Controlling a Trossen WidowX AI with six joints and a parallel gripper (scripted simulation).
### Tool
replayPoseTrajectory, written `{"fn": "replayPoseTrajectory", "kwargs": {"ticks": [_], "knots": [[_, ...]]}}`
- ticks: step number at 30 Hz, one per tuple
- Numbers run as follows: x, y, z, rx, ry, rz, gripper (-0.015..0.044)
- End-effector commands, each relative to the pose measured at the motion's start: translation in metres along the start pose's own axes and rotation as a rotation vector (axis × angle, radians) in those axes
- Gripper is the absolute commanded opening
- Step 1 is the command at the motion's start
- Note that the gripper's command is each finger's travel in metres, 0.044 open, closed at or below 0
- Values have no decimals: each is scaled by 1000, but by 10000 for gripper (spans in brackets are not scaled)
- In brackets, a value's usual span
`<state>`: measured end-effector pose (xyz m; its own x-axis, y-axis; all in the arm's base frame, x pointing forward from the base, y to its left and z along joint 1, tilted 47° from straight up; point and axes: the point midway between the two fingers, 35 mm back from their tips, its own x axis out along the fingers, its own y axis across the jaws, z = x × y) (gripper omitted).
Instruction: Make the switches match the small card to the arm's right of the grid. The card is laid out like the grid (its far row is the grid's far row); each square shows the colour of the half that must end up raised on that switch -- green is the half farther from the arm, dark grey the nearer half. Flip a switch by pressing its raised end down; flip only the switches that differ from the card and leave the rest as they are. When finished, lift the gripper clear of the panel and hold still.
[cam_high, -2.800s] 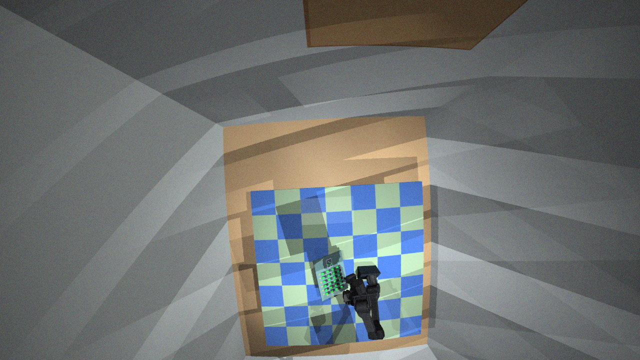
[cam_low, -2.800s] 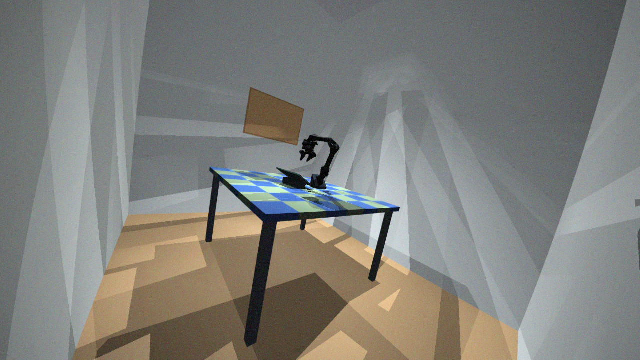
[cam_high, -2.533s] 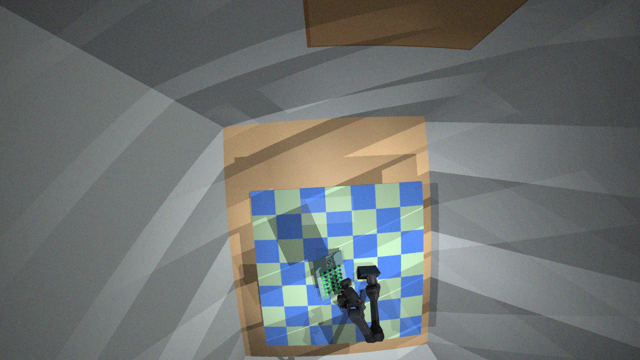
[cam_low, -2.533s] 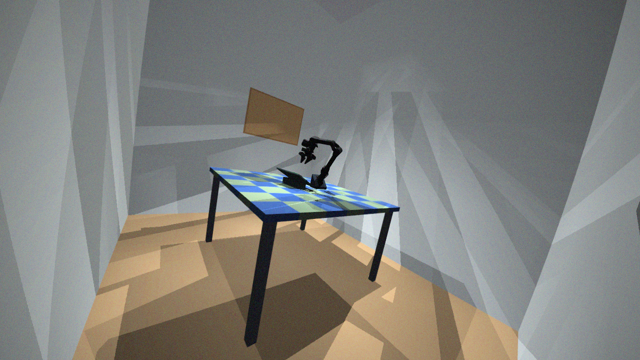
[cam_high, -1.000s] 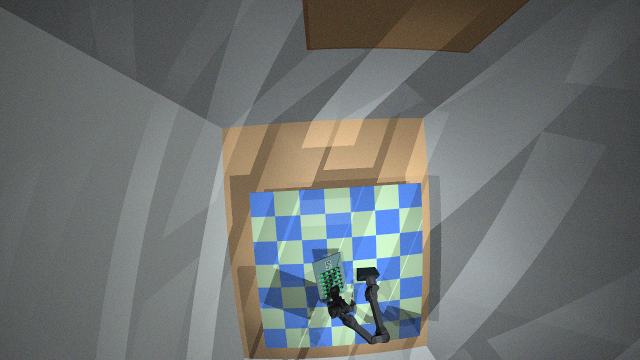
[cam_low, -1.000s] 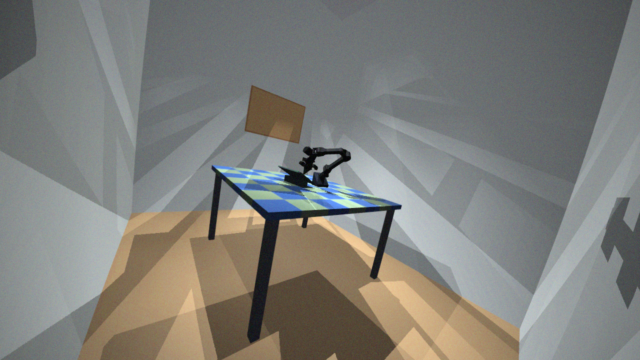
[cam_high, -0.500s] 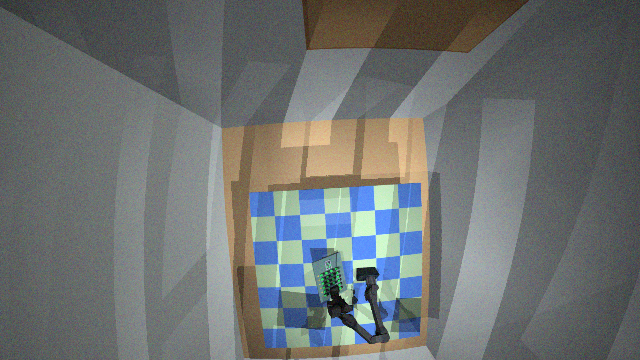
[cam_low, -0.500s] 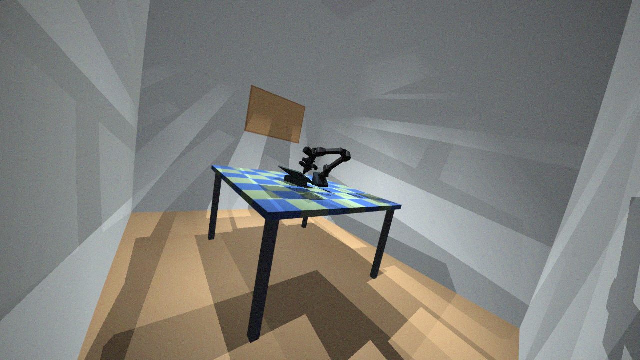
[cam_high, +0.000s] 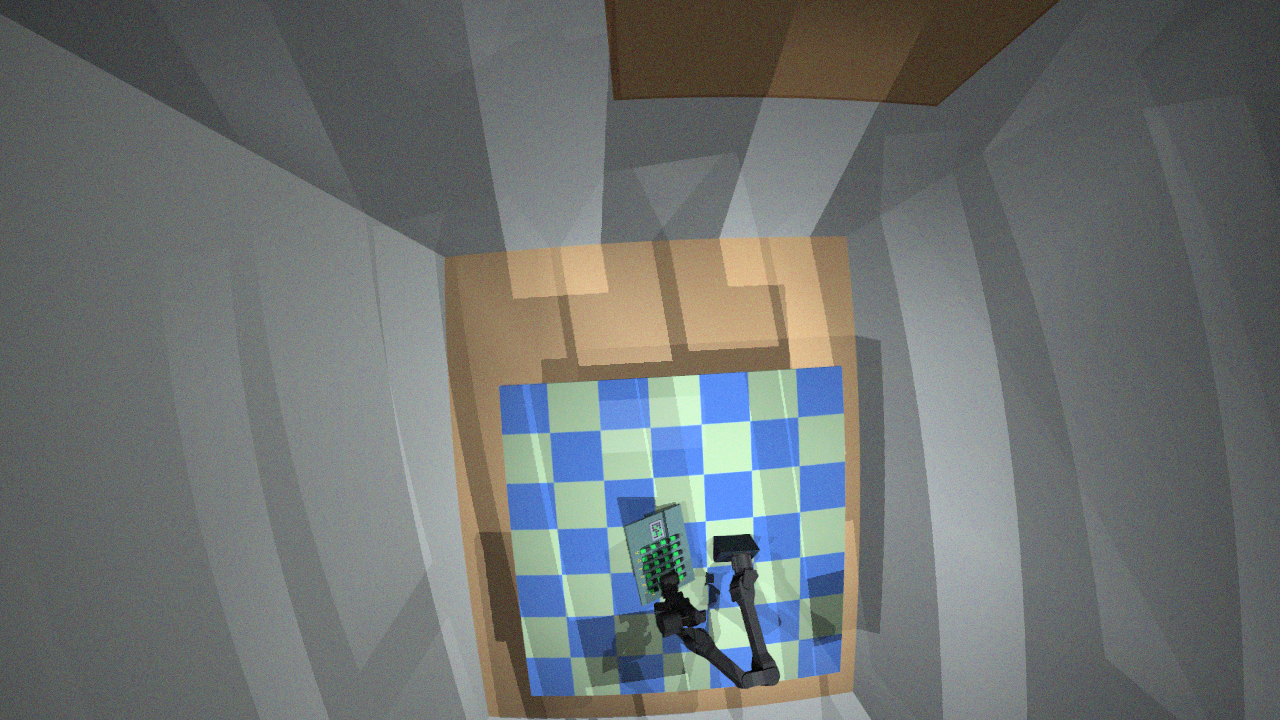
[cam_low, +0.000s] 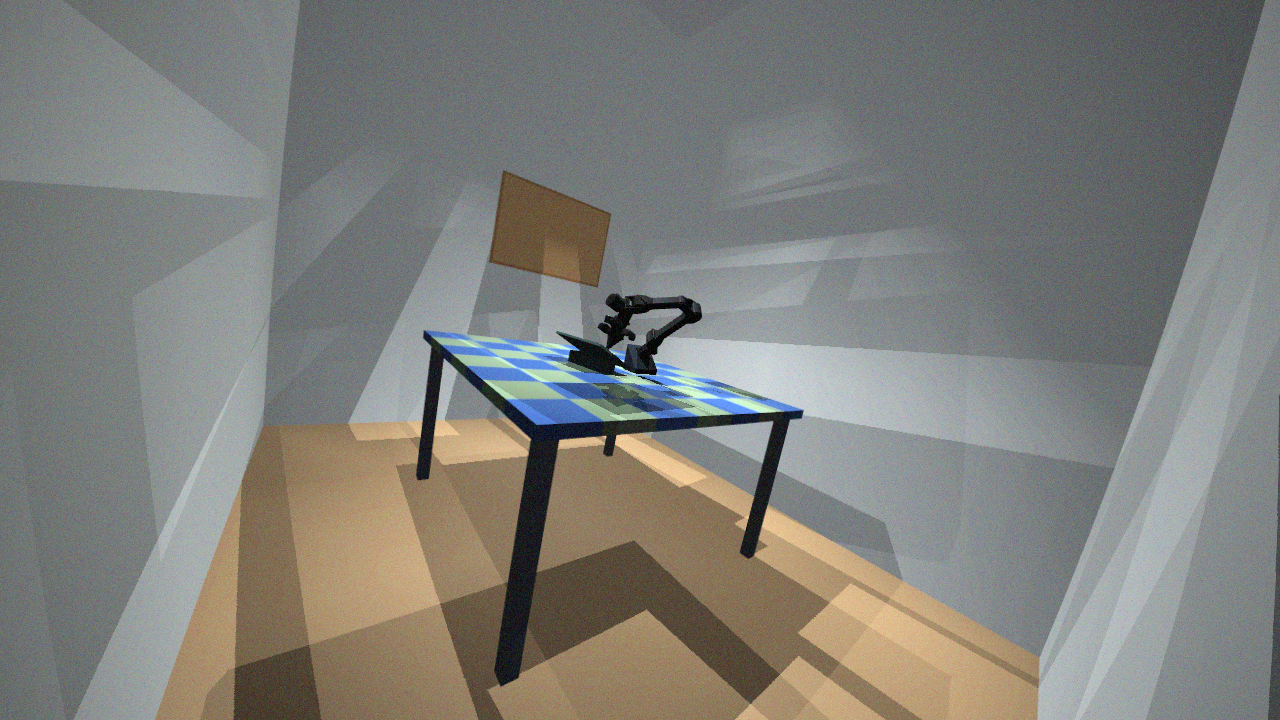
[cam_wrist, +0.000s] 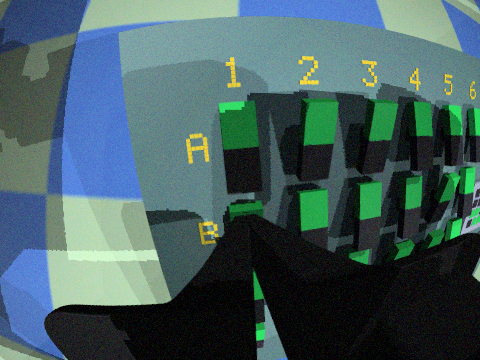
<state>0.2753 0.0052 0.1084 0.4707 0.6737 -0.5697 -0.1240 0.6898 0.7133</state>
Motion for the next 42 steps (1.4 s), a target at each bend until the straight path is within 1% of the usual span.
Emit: {"fn": "replayPoseTrajectory", "kwargs": {"ticks": [1,37,39,42], "knots": [[1,-1,0,6,2,-3,0],[6,-1,0,6,1,-3,0],[-4,-2,0,1,-1,-4,0],[-40,-4,-1,5,-11,-9,0]]}}
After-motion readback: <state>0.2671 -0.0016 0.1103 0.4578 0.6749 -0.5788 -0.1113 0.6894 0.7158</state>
